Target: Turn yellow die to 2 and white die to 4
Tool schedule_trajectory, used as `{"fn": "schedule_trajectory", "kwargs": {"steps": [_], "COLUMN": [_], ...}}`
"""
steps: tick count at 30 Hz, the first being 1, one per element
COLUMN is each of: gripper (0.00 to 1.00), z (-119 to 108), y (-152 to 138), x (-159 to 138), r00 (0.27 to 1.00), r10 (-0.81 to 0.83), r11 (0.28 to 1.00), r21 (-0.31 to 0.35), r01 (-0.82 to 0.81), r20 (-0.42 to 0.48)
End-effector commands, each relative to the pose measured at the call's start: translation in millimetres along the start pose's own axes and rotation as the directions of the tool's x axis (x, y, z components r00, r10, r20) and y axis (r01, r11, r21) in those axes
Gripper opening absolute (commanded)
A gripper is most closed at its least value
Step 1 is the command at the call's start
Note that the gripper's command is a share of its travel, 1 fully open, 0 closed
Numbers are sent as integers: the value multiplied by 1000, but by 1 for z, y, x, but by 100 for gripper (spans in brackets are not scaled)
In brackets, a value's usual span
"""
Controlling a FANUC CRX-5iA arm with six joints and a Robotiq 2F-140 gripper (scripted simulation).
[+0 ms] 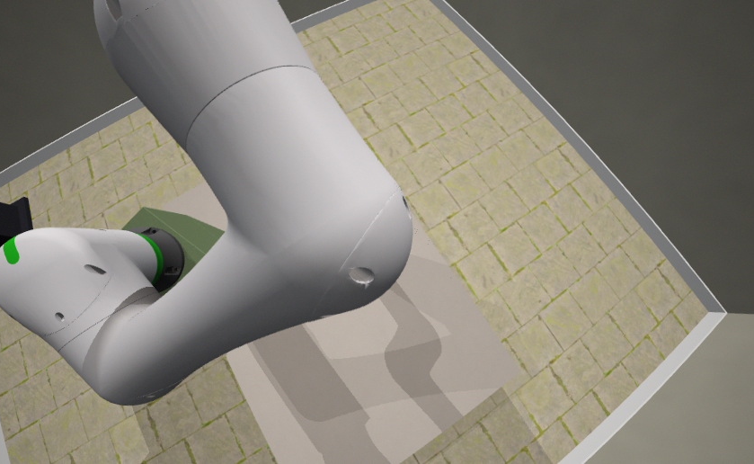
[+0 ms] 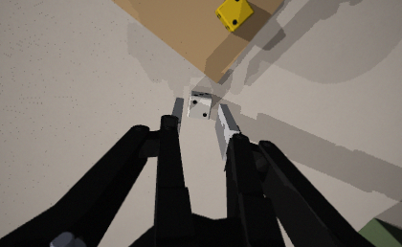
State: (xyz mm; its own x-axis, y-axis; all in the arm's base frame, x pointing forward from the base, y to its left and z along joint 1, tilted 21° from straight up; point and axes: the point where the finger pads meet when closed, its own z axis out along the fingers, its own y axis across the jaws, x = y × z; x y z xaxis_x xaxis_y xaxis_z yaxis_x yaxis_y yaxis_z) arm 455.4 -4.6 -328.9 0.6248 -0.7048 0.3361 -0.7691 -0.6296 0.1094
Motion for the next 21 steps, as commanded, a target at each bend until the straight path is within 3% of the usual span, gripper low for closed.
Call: {"fn": "schedule_trajectory", "kwargs": {"steps": [1,21], "gripper": [25,25], "z": [0,12], "y": [0,0], "x": [0,0], "r00": [1000,1000], "r10": [0,0], "r11": [1000,1000], "r21": [0,0], "r01": [0,0], "r20": [0,0]}}
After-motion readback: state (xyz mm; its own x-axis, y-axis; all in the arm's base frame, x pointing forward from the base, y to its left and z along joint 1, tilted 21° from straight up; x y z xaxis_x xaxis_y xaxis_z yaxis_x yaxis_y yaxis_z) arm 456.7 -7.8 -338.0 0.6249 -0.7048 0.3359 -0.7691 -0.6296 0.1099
